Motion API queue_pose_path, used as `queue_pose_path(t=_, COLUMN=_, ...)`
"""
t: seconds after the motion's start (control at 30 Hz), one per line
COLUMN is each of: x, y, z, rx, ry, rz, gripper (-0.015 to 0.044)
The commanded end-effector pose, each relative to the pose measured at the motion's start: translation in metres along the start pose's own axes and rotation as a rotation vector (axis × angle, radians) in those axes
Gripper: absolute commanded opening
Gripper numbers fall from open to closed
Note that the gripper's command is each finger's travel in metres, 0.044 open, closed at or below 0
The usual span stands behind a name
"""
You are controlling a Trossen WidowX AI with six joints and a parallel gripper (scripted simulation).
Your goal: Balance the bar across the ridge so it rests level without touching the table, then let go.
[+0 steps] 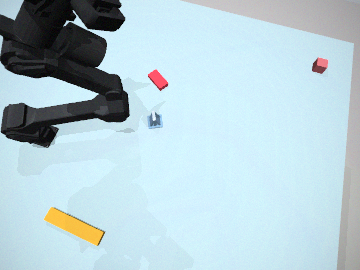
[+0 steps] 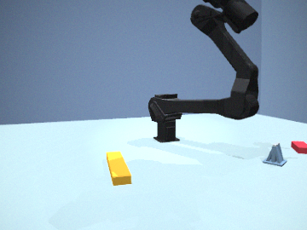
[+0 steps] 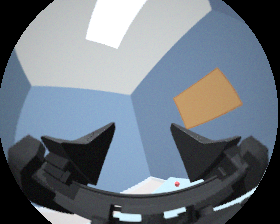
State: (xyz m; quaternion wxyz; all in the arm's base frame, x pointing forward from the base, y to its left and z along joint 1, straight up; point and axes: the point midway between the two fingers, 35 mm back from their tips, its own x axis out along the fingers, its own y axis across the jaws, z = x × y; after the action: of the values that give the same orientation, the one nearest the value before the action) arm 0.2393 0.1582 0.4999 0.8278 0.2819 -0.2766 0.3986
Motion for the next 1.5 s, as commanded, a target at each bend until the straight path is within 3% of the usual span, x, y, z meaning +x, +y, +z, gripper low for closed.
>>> queue_pose_path(t=0.0, x=0.0, y=0.001, z=0.001, rx=0.004, ry=-0.003, rz=0.002, gripper=0.0374)
queue_pose_path(t=0.1, x=0.002, y=0.012, z=0.01, rx=0.065, ry=-0.043, rz=0.03, gripper=0.0315)
queue_pose_path(t=0.67, x=-0.041, y=0.125, z=0.134, rx=0.424, ry=-0.393, rz=0.433, gripper=0.0315)
queue_pose_path(t=1.47, x=-0.167, y=0.151, z=0.273, rx=0.919, ry=-0.767, rz=0.902, gripper=0.0315)
